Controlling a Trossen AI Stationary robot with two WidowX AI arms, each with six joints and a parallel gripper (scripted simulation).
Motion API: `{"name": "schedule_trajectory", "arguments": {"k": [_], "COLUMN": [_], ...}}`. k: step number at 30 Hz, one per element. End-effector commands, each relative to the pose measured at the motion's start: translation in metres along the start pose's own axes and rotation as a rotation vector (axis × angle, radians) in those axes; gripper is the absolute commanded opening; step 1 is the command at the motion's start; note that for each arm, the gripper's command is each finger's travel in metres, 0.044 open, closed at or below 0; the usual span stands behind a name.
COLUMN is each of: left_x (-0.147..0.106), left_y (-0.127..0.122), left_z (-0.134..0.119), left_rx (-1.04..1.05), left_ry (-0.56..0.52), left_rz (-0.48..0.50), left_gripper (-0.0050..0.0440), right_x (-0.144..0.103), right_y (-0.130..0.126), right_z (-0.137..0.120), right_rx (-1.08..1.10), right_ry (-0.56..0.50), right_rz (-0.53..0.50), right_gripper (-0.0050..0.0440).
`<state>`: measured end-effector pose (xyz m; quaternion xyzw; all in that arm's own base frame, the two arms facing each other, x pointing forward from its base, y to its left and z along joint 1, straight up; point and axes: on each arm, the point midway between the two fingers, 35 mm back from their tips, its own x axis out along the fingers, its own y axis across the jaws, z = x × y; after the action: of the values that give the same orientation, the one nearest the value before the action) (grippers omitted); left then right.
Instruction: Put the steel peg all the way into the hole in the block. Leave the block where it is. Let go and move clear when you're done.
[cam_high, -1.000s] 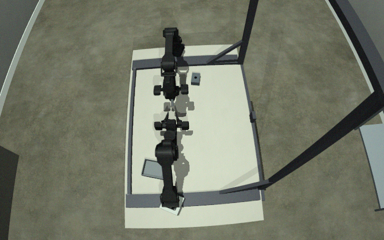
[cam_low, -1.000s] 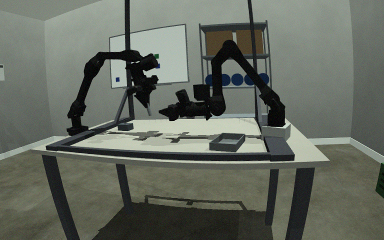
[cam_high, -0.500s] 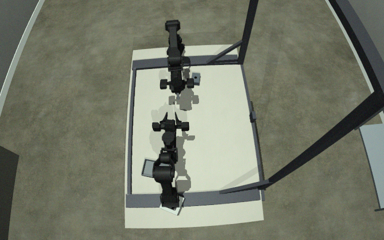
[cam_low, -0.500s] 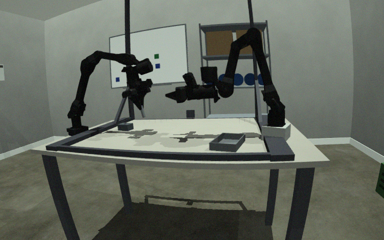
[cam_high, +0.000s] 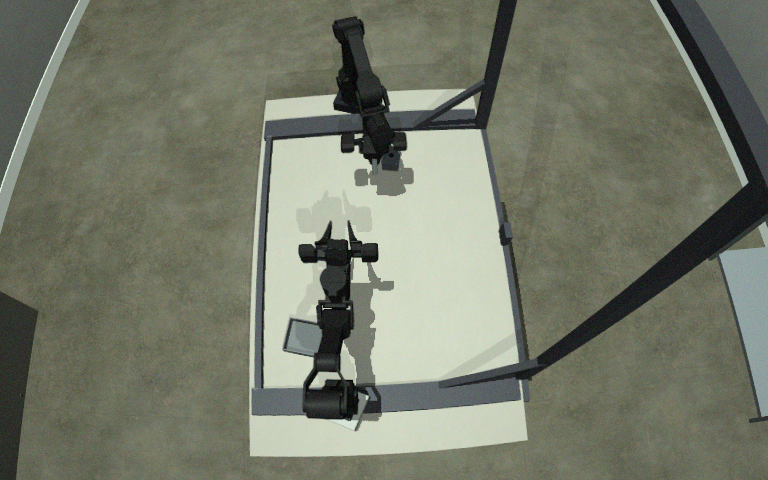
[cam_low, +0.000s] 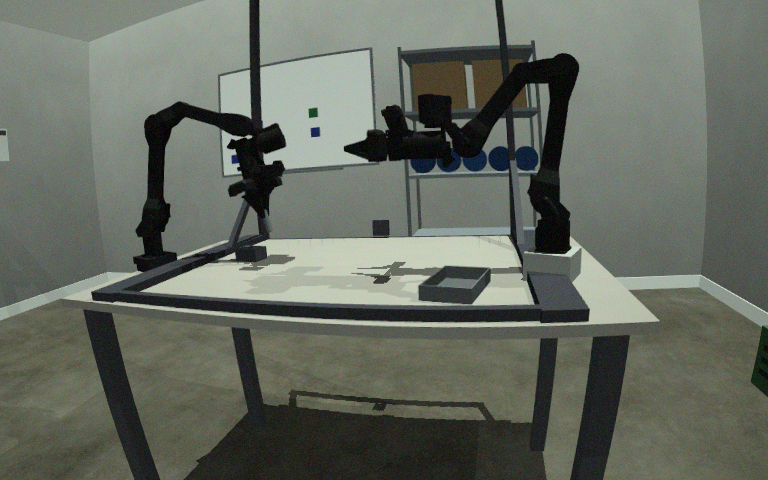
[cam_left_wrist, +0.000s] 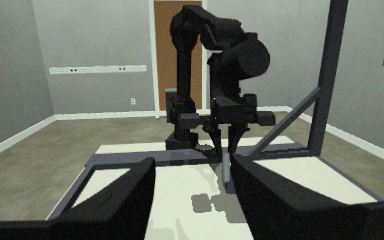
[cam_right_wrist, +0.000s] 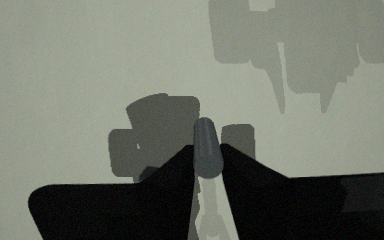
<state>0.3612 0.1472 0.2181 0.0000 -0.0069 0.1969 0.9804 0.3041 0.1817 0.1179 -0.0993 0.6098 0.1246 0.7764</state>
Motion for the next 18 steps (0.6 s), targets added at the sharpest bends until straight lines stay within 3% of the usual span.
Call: {"name": "schedule_trajectory", "arguments": {"k": [1,6,7,14,18], "left_x": [-0.005,-0.01,-0.014,-0.03,-0.038], "left_y": [-0.001,-0.002,-0.001,-0.003,-0.004], "left_z": [0.009,0.018,0.013,0.066,0.071], "left_rx": [-0.004,-0.005,-0.003,-0.009,-0.009], "left_ry": [0.048,0.067,0.116,0.078,0.119], "left_rz": [0.0,0.0,0.0,0.0,0.0], "left_gripper": [0.02,0.02,0.02,0.02,0.02], "right_x": [-0.015,-0.017,-0.018,-0.022,-0.023], "right_y": [0.006,0.015,0.018,0.038,0.043], "right_z": [-0.007,-0.02,-0.025,-0.056,-0.064], "right_rx": [0.011,0.011,0.011,0.012,0.012], "right_ry": [-0.055,-0.054,-0.053,-0.048,-0.048], "right_rz": [0.001,0.002,0.003,0.004,0.005], "right_gripper": [-0.005,-0.005,-0.005,-0.005,-0.005]}}
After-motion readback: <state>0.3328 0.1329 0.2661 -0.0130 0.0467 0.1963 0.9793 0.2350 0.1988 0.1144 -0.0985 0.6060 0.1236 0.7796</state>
